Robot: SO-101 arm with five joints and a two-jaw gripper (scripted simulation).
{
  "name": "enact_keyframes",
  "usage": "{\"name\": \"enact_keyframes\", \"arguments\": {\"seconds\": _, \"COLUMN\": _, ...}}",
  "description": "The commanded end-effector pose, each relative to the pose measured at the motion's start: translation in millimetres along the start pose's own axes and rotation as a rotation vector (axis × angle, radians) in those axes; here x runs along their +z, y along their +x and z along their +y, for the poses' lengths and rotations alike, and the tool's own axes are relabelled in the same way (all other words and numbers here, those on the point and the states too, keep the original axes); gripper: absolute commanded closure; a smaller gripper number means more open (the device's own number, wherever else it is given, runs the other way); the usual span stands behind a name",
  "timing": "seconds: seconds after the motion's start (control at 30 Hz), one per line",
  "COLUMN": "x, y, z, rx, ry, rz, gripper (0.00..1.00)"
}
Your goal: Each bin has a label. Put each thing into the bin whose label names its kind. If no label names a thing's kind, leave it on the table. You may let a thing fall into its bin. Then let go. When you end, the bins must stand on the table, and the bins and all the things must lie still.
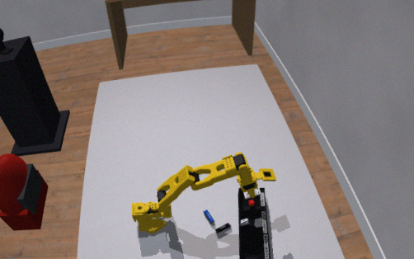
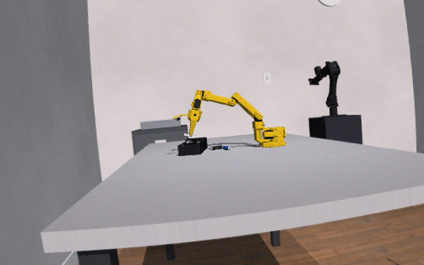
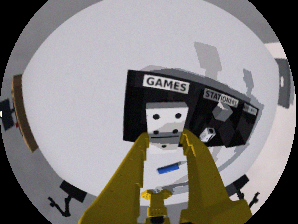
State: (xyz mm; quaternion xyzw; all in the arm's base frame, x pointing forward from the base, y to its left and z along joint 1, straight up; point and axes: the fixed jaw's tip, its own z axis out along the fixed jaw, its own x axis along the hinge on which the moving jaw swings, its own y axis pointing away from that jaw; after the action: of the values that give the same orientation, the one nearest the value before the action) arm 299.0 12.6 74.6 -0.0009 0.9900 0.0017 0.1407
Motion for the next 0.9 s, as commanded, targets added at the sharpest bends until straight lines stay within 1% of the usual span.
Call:
{"name": "enact_keyframes", "arguments": {"seconds": 0.0, "x": -11.3, "y": -5.2, "z": -2.8, "rx": 0.018, "ry": 0.001, "rz": -0.041, "gripper": 1.00}}
{"name": "enact_keyframes", "arguments": {"seconds": 0.37, "x": -5.0, "y": -3.7, "z": -2.8, "rx": 0.019, "ry": 0.001, "rz": -0.028, "gripper": 1.00}}
{"name": "enact_keyframes", "arguments": {"seconds": 0.87, "x": -3.5, "y": -3.5, "z": -2.8, "rx": 0.019, "ry": 0.001, "rz": -0.027, "gripper": 1.00}}
